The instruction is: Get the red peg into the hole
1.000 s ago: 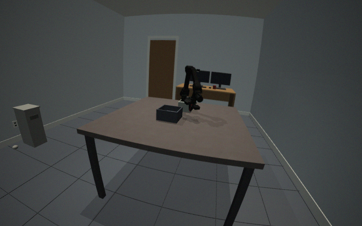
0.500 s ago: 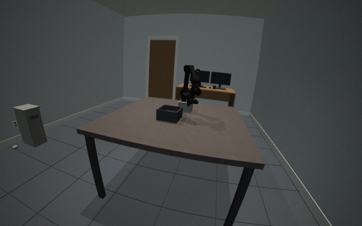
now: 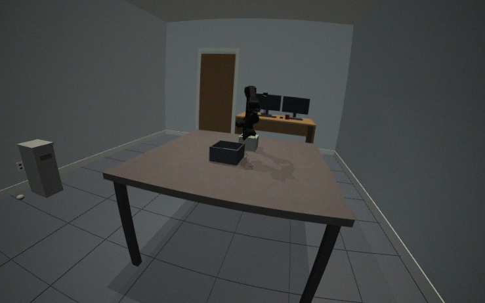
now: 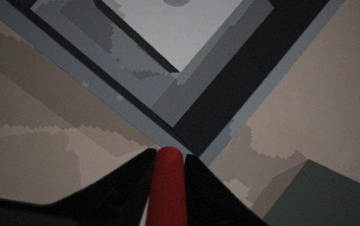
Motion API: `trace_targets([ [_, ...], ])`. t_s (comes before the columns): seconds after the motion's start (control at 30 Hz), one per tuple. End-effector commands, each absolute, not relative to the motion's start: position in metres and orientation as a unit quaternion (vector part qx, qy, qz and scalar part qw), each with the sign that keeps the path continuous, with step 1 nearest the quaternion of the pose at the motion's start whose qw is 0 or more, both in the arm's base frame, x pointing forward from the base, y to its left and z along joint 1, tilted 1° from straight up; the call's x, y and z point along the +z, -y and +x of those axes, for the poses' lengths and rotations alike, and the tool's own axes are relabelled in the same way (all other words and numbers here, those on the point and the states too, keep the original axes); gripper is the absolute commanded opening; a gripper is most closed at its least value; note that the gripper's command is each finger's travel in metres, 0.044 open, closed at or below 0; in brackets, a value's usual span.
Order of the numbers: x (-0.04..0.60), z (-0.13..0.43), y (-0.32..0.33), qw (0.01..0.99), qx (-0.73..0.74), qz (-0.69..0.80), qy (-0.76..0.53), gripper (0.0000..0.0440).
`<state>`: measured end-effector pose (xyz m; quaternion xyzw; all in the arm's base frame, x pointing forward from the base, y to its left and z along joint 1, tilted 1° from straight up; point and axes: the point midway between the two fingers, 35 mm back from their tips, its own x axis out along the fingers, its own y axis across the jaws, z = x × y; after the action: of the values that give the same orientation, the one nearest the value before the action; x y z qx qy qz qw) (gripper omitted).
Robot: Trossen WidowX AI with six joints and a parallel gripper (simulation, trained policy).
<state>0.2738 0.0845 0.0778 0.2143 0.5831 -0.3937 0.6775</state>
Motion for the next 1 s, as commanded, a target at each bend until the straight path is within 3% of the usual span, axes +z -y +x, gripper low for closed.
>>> trace_targets([
  [0.0, 0.08, 0.29, -0.068, 0.678, -0.402, 0.226, -0.572, 0.0],
  [0.83, 0.03, 0.343, 0.009, 0.67, -0.349, 0.243, -0.609, 0.0001],
  [0.97, 0.016, 0.34, 0.01, 0.663, -0.332, 0.236, -0.628, 0.0055],
])
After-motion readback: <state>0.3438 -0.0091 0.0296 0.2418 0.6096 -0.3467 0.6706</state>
